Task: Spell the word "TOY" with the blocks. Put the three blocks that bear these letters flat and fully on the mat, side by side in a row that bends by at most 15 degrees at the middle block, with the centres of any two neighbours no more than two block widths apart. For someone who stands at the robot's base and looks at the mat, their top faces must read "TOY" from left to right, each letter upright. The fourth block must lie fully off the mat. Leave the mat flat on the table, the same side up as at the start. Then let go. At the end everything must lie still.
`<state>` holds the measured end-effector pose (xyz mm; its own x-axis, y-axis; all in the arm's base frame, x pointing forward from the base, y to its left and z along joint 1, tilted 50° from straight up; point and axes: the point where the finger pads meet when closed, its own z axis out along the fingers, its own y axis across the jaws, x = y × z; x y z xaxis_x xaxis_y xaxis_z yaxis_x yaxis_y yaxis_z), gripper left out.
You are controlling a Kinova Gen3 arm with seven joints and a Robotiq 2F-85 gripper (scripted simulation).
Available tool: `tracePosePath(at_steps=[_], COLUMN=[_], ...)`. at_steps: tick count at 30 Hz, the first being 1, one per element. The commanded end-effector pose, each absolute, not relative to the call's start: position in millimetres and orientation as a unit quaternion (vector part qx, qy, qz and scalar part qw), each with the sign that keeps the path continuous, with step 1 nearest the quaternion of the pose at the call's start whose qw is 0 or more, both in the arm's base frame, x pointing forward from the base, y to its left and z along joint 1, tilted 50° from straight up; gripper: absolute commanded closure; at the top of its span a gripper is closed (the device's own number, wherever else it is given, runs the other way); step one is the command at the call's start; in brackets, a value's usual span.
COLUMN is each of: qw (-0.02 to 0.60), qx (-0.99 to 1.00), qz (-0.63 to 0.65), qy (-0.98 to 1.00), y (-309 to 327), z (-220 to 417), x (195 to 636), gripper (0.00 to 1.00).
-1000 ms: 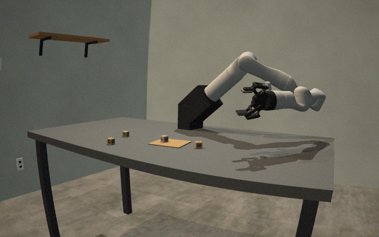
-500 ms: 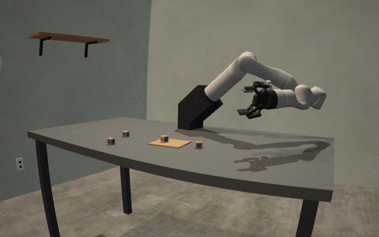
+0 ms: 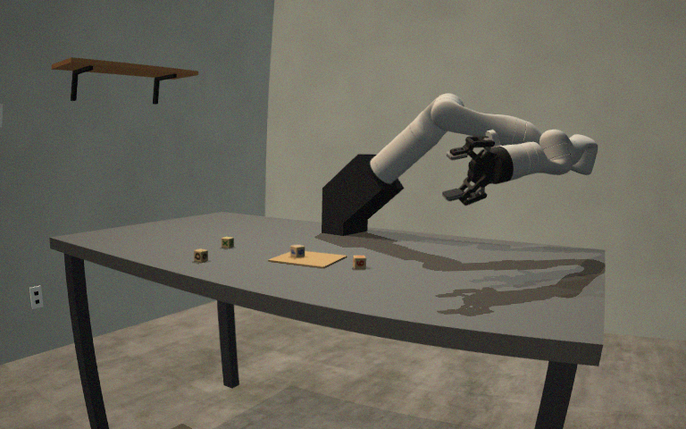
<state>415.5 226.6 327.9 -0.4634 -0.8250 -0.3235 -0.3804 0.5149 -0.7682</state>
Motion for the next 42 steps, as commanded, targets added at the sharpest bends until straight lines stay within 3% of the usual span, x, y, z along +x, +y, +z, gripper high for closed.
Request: tracePosePath(at_steps=[1, 20, 42], qw=[0.357, 0.353, 0.350], qx=[-0.383, -0.425, -0.430], qz=[-0.271, -0.087, -0.057], qy=[0.808, 0.829, 0.830], y=[227, 203, 198], z=[337, 361, 358], x=[414, 427, 431], gripper=[0.00, 0.00, 0.00])
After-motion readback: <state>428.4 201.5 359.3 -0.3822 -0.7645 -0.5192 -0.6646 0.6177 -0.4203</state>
